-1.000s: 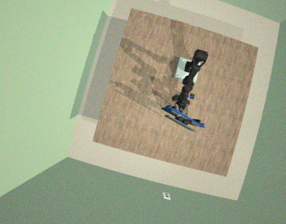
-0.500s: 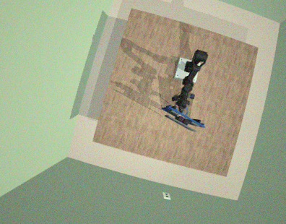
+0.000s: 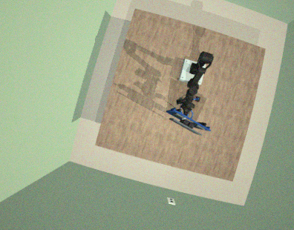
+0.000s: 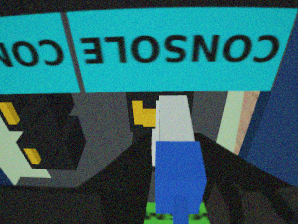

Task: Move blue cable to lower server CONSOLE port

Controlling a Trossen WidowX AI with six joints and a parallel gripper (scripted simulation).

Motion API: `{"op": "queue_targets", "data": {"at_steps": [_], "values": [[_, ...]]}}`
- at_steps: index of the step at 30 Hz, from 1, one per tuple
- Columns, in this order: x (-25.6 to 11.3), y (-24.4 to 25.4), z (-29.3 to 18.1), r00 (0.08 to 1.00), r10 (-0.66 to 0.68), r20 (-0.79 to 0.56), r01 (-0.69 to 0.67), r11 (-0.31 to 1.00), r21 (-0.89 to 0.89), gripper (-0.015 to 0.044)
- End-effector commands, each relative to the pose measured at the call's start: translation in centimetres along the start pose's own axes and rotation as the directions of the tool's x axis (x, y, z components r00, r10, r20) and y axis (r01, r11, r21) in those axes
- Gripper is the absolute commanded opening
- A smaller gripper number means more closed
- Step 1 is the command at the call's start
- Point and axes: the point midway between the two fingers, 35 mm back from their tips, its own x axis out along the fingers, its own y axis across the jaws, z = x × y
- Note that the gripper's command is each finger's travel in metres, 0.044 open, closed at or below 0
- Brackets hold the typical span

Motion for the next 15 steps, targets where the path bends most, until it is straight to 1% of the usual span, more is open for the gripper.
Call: {"op": "queue_targets", "data": {"at_steps": [1,15], "values": [[0.18,0.30,0.01,1.000,0.011,-0.002,-0.011,1.000,-0.005,0.0000],[0.45,0.30,0.08,1.000,0.012,-0.003,-0.012,1.000,-0.005,0.0000]]}}
